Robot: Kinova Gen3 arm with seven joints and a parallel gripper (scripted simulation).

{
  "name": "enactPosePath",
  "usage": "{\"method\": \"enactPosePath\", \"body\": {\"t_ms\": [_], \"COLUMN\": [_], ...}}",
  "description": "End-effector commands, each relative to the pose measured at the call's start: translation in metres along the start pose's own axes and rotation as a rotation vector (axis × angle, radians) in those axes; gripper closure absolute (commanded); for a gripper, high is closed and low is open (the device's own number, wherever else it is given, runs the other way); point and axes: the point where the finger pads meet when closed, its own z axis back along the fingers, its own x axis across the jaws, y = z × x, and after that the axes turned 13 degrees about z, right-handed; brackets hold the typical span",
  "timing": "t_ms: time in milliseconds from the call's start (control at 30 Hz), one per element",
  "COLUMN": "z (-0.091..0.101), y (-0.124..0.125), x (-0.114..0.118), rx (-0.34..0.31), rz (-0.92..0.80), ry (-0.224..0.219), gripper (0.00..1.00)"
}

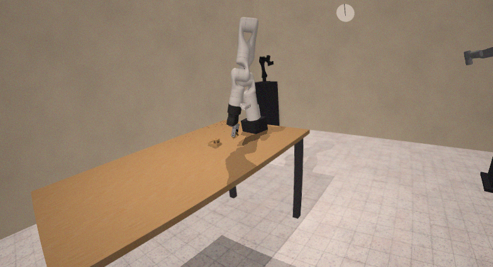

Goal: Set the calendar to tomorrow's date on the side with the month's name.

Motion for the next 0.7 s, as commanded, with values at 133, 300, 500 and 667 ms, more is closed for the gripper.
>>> {"method": "enactPosePath", "body": {"t_ms": [133,300,500,667], "z": [-0.0005,-0.0025,-0.0041,-0.0043], "y": [0.0008,-0.0001,0.0007,0.0006], "x": [0.0005,-0.0015,-0.003,-0.0032], "rx": [0.023,0.057,0.111,0.149], "rz": [0.001,-0.004,-0.003,-0.003], "ry": [-0.006,-0.003,-0.007,-0.015], "gripper": [0.4,0.4,0.4,0.4]}}
